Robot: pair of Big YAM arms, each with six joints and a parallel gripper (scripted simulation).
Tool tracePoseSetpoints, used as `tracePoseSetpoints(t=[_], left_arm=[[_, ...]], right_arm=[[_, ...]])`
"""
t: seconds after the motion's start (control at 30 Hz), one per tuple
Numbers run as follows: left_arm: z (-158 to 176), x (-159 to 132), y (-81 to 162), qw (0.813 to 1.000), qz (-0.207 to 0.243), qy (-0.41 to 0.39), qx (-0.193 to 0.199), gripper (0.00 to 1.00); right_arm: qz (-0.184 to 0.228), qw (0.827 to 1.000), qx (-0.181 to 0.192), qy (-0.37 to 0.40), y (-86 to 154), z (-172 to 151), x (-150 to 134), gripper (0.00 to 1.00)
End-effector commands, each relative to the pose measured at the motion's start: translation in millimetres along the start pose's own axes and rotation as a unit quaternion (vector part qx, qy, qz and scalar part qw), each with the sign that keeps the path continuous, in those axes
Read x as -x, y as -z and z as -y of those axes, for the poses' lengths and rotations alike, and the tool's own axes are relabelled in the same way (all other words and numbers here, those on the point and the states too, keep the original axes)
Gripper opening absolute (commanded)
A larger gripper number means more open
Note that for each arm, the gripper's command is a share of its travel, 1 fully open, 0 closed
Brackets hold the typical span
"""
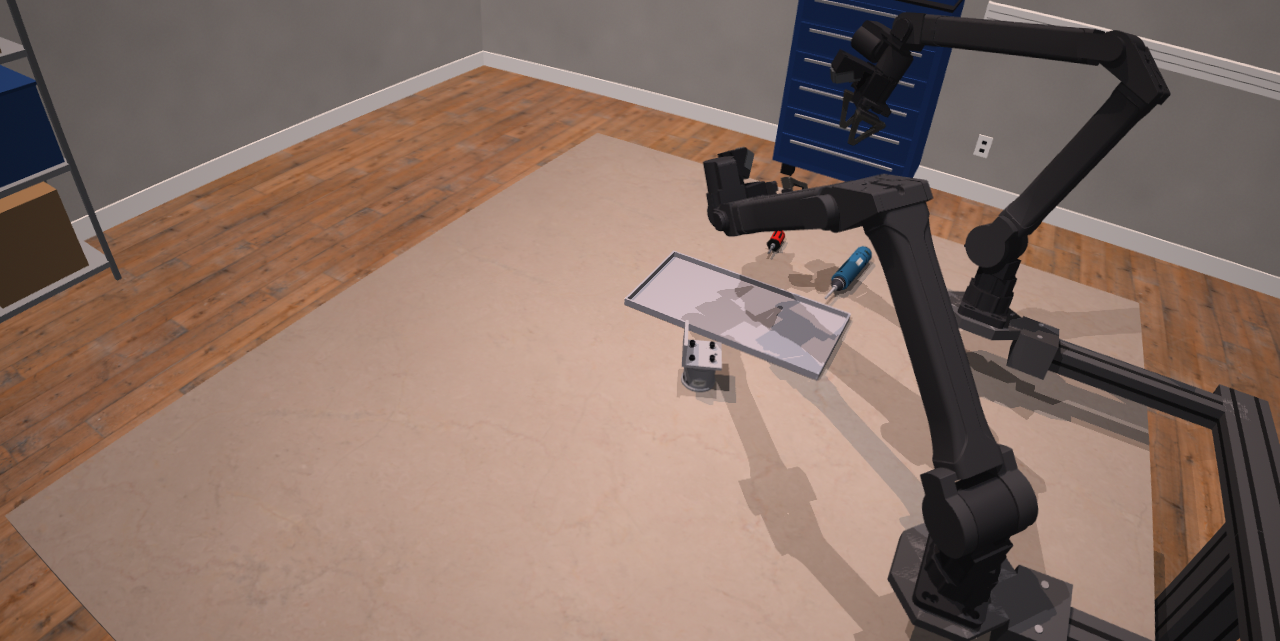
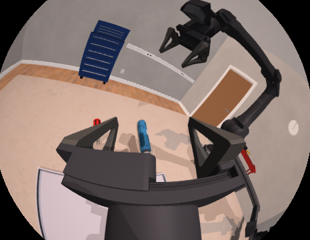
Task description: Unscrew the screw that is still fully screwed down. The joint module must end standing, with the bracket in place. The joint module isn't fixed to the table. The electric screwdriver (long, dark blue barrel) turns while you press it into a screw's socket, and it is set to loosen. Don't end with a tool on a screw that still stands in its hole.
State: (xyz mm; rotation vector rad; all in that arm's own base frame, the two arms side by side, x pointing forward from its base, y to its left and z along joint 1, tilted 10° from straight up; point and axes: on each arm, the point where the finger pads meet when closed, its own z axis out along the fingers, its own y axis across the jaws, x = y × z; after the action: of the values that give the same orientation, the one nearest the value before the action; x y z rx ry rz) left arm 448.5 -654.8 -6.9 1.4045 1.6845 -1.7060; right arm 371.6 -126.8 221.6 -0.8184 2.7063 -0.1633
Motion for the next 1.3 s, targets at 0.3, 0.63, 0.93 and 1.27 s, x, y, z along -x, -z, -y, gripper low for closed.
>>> tracePoseSetpoints(t=[0.3, 0.63, 0.93, 1.27], left_arm=[[3.8, 23.0, -0.5, 1.000, 0.009, -0.021, -0.002, 1.00], [3.8, 23.0, -0.5, 1.000, 0.009, -0.021, -0.002, 1.00], [3.8, 23.0, -0.5, 1.000, 0.009, -0.021, -0.002, 1.00], [3.8, 23.0, -0.5, 1.000, 0.009, -0.021, -0.002, 1.00]], right_arm=[[0.011, 1.000, -0.015, 0.002, 12.4, 10.0, 9.2, 0.65], [-0.004, 1.000, -0.004, -0.028, -8.9, 5.3, -2.3, 0.65], [-0.015, 0.992, -0.010, -0.122, -26.1, 8.1, -13.0, 0.65], [-0.027, 0.985, -0.007, -0.172, -42.0, 7.4, -19.0, 0.65]])
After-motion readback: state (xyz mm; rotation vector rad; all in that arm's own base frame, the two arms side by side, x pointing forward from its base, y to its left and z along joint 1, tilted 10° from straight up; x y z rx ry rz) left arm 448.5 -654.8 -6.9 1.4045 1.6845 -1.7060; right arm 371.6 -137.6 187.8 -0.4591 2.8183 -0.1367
